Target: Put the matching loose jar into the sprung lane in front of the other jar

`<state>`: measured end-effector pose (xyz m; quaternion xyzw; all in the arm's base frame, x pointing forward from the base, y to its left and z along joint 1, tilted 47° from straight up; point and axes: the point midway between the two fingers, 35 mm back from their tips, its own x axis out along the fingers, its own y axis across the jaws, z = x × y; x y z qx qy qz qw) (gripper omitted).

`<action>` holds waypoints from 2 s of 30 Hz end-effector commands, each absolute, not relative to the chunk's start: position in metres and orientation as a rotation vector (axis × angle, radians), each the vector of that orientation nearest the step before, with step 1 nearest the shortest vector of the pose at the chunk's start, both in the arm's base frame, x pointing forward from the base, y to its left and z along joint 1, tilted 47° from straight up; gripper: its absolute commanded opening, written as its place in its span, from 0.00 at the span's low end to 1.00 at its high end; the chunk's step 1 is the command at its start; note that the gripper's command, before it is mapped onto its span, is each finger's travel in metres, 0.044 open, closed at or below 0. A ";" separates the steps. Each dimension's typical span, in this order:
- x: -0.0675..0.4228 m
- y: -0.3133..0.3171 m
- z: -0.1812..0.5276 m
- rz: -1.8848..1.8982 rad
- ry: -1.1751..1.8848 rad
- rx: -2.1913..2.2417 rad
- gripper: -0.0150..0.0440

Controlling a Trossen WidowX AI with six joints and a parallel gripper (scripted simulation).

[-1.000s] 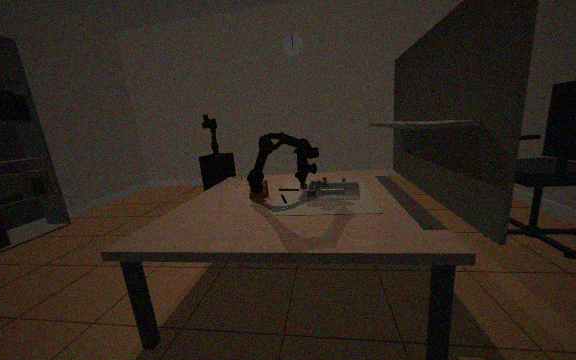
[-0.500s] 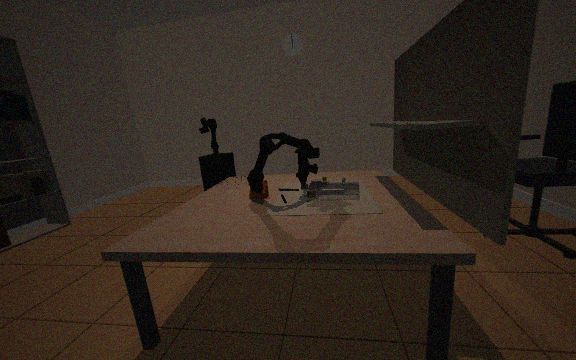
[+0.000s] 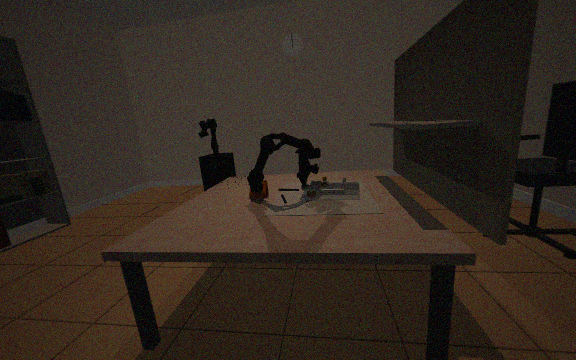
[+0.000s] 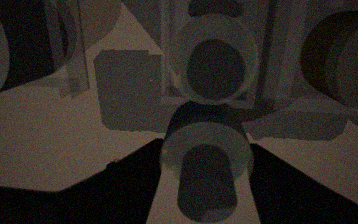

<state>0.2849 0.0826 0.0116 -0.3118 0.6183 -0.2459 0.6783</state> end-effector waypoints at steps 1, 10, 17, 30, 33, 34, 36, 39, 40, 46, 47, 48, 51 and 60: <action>0.292 0.085 0.014 -0.548 1.369 -0.697 0.25; 0.296 0.086 0.014 -0.548 1.369 -0.697 0.25; 0.299 0.086 0.015 -0.548 1.369 -0.697 0.25; 0.304 0.087 0.015 -0.548 1.369 -0.697 0.25; 0.305 0.087 0.015 -0.548 1.368 -0.697 0.25; 0.305 0.087 0.016 -0.548 1.368 -0.697 0.25; 0.306 0.087 0.016 -0.548 1.368 -0.697 0.25; 0.307 0.088 0.016 -0.548 1.368 -0.697 0.25; 0.308 0.088 0.016 -0.548 1.368 -0.697 0.25; 0.310 0.088 0.017 -0.548 1.368 -0.697 0.25; 0.311 0.088 0.017 -0.548 1.368 -0.697 0.25; 0.311 0.088 0.017 -0.548 1.368 -0.697 0.25; 0.312 0.089 0.017 -0.548 1.368 -0.697 0.25; 0.316 0.089 0.018 -0.548 1.368 -0.697 0.25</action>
